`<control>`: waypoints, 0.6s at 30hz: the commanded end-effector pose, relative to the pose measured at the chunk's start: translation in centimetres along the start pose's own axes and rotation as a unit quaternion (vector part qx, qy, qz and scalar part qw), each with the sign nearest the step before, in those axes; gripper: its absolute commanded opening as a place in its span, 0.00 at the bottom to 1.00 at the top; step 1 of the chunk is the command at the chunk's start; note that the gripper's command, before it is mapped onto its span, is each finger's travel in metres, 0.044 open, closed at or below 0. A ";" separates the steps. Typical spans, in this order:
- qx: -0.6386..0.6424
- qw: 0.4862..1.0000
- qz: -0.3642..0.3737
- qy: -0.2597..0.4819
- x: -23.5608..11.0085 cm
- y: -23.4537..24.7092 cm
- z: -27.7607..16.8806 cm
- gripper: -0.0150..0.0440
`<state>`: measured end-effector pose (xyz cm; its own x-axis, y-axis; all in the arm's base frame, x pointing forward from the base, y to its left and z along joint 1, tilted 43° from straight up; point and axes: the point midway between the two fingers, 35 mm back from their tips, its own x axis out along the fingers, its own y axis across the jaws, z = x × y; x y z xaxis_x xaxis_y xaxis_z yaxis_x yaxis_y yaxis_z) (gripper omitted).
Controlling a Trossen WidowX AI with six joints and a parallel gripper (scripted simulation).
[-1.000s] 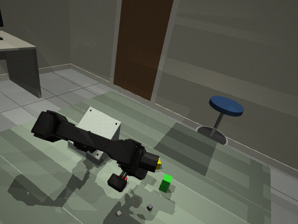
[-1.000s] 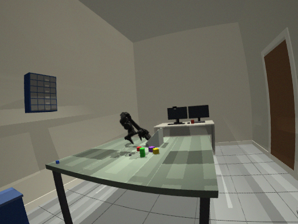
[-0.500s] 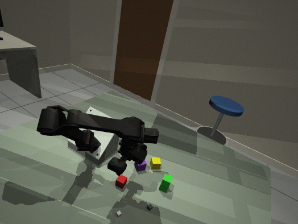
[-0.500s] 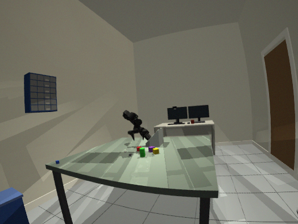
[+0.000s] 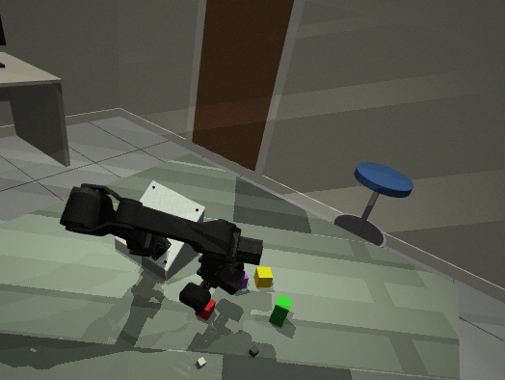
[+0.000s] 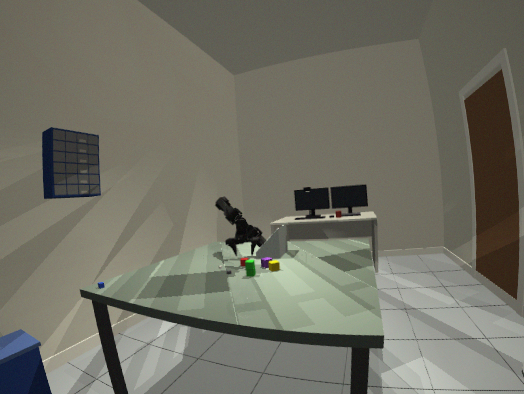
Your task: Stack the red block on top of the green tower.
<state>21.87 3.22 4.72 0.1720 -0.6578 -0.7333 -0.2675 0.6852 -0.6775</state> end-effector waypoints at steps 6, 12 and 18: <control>-0.002 1.000 -0.002 -0.003 1.0 0.0 0.1 1.00; -0.002 1.000 -0.002 -0.003 2.0 0.0 0.2 1.00; -0.002 1.000 -0.002 -0.003 2.9 -0.1 0.2 1.00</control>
<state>22.55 1.65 2.88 0.1793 -0.6543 -0.7346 -0.2666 0.6865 -0.6765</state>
